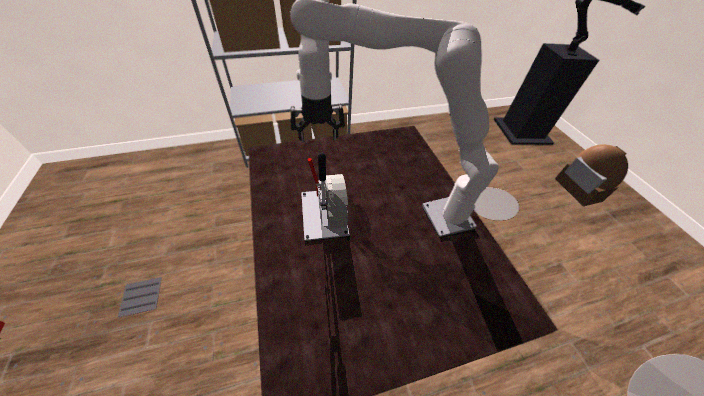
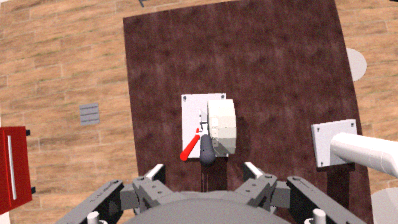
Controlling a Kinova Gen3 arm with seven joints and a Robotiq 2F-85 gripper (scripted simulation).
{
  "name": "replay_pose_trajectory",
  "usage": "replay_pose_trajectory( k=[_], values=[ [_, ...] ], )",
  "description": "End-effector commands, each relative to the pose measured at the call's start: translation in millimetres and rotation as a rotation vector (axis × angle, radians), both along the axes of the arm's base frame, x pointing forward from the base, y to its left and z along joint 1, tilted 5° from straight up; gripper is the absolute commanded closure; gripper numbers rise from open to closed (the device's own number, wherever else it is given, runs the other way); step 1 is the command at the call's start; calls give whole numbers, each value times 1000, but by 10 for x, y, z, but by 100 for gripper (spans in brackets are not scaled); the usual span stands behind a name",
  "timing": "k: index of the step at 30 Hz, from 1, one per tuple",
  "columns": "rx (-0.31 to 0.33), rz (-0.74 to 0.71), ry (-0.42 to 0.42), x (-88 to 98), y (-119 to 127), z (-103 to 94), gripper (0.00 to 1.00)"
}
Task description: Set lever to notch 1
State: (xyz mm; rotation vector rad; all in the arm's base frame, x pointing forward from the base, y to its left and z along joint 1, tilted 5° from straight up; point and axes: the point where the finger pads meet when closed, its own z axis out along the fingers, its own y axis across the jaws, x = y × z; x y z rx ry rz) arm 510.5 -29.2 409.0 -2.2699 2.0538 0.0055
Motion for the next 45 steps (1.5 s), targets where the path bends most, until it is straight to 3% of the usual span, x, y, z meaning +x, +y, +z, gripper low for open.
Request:
replay_pose_trajectory(
  k=[1,45],
  values=[
    [0,0,-2,0,-1,9,2],
    [0,0,-2,19,14,-242,2]
  ],
)
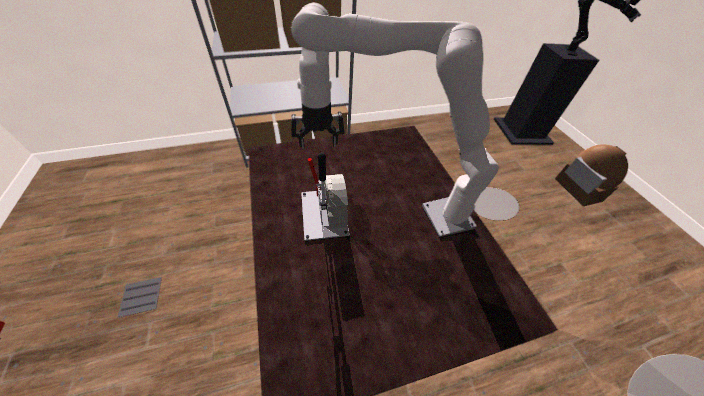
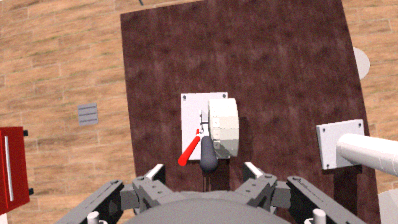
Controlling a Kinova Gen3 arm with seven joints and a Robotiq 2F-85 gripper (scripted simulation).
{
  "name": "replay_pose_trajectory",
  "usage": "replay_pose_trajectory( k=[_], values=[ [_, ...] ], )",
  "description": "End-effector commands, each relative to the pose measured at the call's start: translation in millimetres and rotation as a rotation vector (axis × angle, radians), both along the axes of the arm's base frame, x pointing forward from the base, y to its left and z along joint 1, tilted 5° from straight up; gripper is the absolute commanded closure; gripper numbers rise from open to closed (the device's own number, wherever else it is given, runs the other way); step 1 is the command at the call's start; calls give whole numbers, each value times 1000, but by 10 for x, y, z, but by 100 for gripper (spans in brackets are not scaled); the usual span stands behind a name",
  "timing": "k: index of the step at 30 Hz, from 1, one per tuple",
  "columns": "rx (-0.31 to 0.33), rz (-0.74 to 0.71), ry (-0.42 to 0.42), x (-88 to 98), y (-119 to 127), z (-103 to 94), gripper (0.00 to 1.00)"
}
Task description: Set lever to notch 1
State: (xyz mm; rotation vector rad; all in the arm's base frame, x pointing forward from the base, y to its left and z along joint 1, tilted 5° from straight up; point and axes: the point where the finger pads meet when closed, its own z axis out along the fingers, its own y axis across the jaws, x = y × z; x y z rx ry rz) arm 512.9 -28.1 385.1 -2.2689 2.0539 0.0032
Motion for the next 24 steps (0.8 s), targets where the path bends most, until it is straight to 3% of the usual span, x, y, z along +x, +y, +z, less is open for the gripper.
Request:
replay_pose_trajectory(
  k=[1,24],
  values=[
    [1,0,0,-5,4,-10,2],
    [1,0,0,-2,6,-46,2]
  ],
)
